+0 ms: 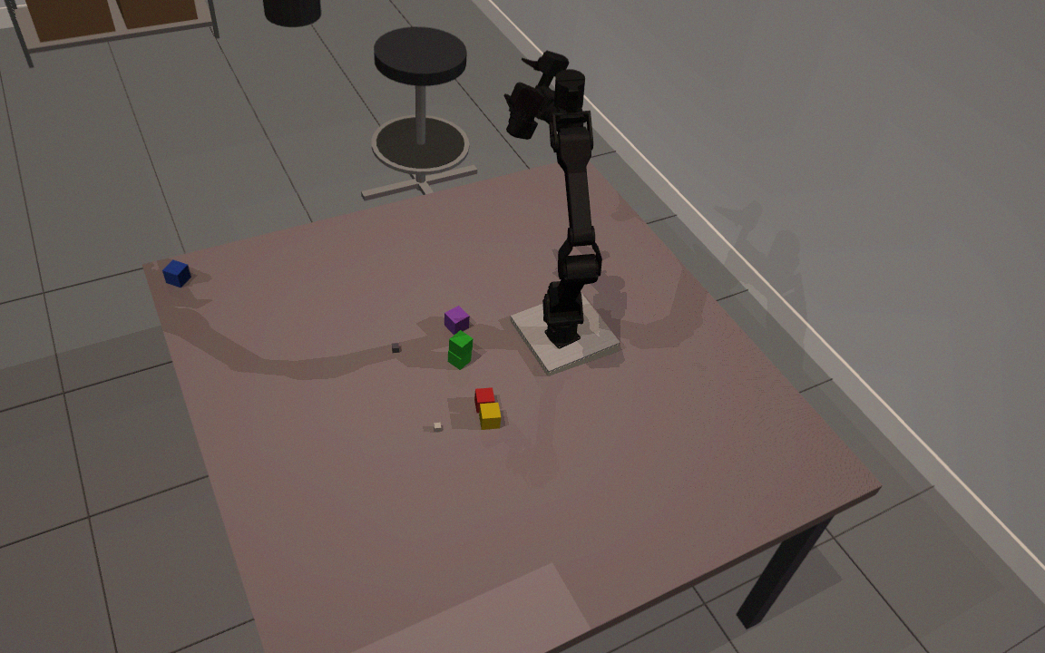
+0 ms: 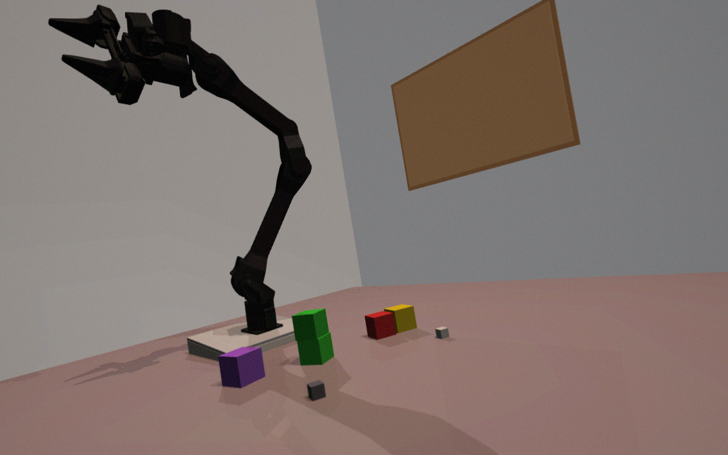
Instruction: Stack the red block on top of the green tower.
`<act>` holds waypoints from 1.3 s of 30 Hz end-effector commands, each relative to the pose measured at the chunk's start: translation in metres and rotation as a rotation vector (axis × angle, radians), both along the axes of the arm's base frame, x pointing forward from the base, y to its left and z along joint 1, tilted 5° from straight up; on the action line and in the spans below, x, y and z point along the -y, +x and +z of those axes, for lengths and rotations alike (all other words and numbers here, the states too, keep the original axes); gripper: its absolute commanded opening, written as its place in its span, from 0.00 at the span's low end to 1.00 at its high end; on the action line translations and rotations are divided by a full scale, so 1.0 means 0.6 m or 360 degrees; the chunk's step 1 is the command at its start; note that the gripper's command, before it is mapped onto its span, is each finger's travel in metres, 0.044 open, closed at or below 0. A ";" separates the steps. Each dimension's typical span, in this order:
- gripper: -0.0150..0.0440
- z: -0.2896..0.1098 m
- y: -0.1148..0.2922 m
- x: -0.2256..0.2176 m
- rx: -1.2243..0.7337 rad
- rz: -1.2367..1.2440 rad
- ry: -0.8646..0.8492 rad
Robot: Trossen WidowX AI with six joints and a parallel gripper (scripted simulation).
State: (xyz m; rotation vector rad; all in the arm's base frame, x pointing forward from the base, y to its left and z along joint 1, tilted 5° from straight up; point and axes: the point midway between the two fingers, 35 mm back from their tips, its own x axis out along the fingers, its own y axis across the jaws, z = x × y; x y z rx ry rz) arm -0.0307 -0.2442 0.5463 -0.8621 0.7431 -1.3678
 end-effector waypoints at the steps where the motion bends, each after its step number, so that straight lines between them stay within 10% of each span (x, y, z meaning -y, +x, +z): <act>1: 0.98 -0.001 0.001 0.001 0.0002 0.0005 0.0004; 39: 1.00 -0.289 0.376 0.031 -0.0041 0.1072 0.1018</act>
